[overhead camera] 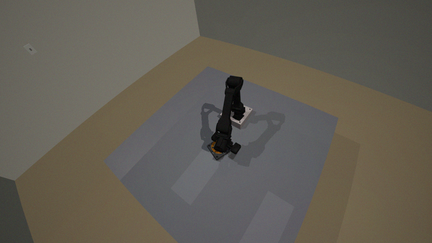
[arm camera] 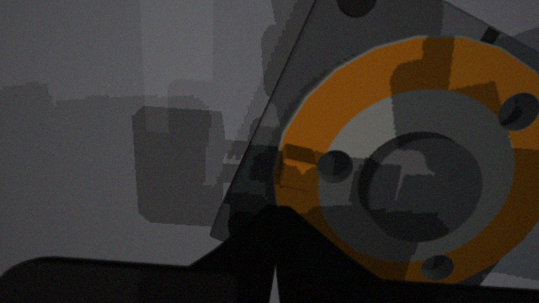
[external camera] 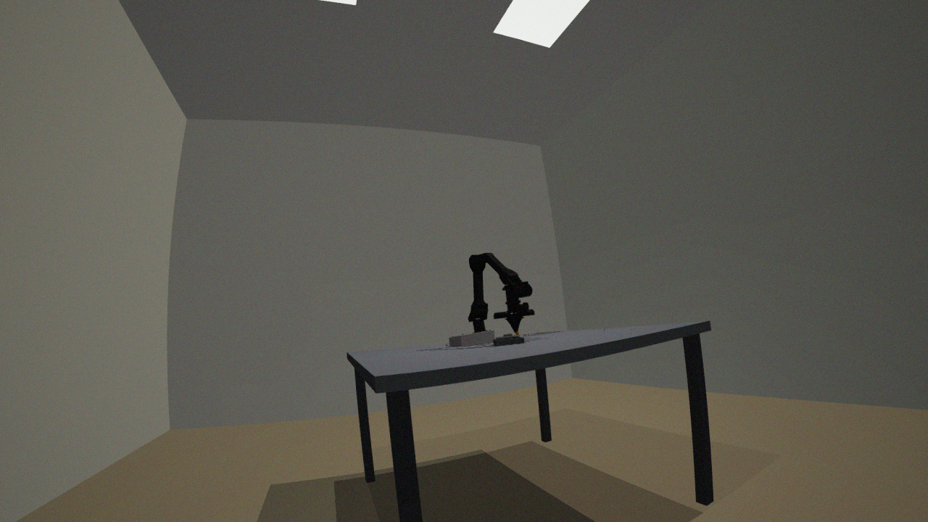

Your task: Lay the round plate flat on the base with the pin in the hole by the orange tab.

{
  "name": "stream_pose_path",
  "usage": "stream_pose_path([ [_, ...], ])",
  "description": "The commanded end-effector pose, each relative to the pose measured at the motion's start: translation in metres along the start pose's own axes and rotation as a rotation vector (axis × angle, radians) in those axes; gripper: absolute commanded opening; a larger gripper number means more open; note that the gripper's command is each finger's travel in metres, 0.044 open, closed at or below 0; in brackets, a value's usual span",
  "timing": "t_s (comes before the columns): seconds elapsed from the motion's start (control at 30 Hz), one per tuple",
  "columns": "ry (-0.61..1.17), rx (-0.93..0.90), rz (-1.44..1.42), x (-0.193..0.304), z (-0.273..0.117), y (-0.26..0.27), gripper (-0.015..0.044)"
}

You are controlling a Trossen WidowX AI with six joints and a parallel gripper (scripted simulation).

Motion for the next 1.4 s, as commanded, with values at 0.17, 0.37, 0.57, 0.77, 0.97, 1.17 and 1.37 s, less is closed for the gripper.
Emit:
stream_pose_path([
  [0.17, -0.005, 0.002, -0.006, -0.005, 0.003, 0.001, 0.0],
  [0.37, -0.005, 0.002, -0.006, -0.013, 0.003, 0.004, 0.0],
  [0.57, -0.006, 0.001, -0.006, -0.019, 0.004, 0.005, 0.0],
  [0.77, -0.006, 0.001, -0.006, -0.026, 0.004, 0.006, 0.0],
  [0.97, -0.007, 0.002, -0.006, -0.034, 0.004, 0.005, 0.0],
  [1.17, -0.008, 0.002, -0.006, -0.042, 0.004, 0.002, 0.0],
  [1.37, -0.008, 0.002, -0.005, -0.051, 0.003, -0.001, 0.0],
])
Point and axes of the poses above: the point midway between the two fingers, 35 mm back from their tips, its own z axis out along the fingers, its own y axis across the jaws, x = y × z, the point moved 3 cm from there along -z, back along the fingers, and after that the axes turned 15 degrees about z, right-handed, at the moved point
